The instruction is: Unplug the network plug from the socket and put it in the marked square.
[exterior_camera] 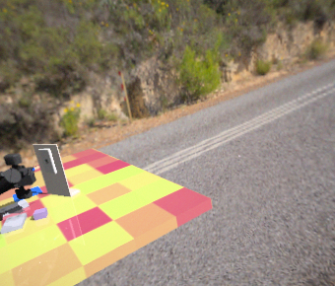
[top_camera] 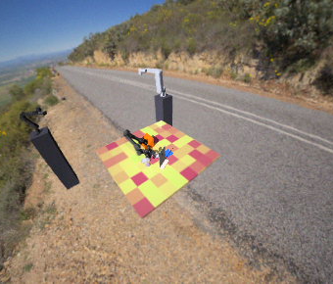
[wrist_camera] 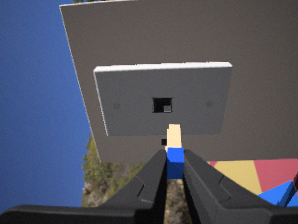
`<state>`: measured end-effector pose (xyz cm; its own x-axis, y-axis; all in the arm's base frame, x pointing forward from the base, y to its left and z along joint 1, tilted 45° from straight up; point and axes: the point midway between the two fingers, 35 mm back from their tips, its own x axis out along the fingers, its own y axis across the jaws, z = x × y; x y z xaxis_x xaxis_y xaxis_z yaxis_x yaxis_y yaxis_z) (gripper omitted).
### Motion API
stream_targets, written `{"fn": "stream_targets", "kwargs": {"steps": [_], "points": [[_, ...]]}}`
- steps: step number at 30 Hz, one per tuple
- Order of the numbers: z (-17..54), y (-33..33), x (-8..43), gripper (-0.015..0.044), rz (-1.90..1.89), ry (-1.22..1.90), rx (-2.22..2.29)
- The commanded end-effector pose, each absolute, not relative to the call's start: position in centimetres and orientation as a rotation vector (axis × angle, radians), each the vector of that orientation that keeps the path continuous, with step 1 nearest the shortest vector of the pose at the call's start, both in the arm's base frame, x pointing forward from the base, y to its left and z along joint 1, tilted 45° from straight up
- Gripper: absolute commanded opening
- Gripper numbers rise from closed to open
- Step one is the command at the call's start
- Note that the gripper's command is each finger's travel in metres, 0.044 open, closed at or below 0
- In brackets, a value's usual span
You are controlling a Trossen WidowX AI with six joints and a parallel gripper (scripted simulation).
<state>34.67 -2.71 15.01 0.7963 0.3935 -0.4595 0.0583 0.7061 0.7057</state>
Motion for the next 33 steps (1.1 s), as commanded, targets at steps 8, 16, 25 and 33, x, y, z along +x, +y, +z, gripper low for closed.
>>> {"fn": "stream_targets", "kwargs": {"steps": [8, 16, 25, 33], "points": [[17.0, -0.8, 34.0, 0.0, 0.203, 0.638, 0.774], [19.1, 1.2, 32.9, 0.0, 0.207, 0.637, 0.774], [18.7, 1.8, 33.1, 0.0, 0.174, 0.667, 0.797], [15.8, 2.6, 34.2, 0.0, 0.059, 0.756, 0.852]]}}
